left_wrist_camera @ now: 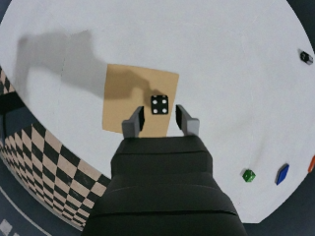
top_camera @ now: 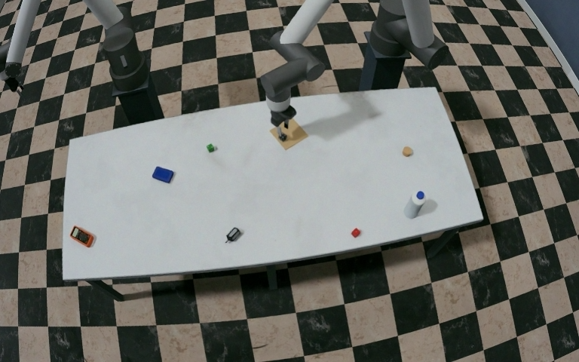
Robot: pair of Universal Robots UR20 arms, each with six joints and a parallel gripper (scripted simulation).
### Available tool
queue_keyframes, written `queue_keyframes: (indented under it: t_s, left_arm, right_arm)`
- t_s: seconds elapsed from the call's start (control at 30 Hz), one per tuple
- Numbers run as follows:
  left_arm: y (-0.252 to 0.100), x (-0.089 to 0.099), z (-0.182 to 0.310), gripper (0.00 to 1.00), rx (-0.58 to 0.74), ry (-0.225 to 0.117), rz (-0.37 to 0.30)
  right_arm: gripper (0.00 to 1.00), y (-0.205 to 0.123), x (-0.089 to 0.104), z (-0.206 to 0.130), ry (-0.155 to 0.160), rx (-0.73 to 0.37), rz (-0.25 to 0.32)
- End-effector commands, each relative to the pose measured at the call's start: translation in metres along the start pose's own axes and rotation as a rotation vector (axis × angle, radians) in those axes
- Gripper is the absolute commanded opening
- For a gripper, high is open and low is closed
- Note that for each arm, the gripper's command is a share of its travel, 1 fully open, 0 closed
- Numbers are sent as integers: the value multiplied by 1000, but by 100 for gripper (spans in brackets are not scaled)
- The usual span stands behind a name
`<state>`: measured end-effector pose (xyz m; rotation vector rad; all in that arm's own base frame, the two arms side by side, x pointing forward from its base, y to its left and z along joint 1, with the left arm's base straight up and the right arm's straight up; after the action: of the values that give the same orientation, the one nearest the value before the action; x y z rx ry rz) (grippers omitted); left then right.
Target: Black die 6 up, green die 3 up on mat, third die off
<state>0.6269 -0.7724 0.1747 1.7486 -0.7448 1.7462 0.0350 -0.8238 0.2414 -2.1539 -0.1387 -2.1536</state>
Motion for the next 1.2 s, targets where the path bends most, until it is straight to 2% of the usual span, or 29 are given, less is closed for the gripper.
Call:
queue_keyframes:
  t_s: [0.0,0.43,1.17]
  left_arm:
    - [0,-5,0,87,0,2,0]
    - [0,-25,0,87,0,2,0]
    - [0,-35,0,87,0,2,0]
  right_arm:
    - [100,0,1,0,0,0,-1]
    - [100,0,1,0,0,0,-1]
    - [100,0,1,0,0,0,-1]
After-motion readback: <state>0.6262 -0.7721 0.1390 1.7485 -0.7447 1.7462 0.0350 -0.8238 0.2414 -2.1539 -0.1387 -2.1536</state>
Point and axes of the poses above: on each arm, the point where the finger pads meet when closed, its own x axis back along the fingers, its own z axis across the jaws, y = z × x, the point moved 8 cm from there along x, back along the fingers, and after that the axes turned 5 degrees about x, right-handed, at the moved point
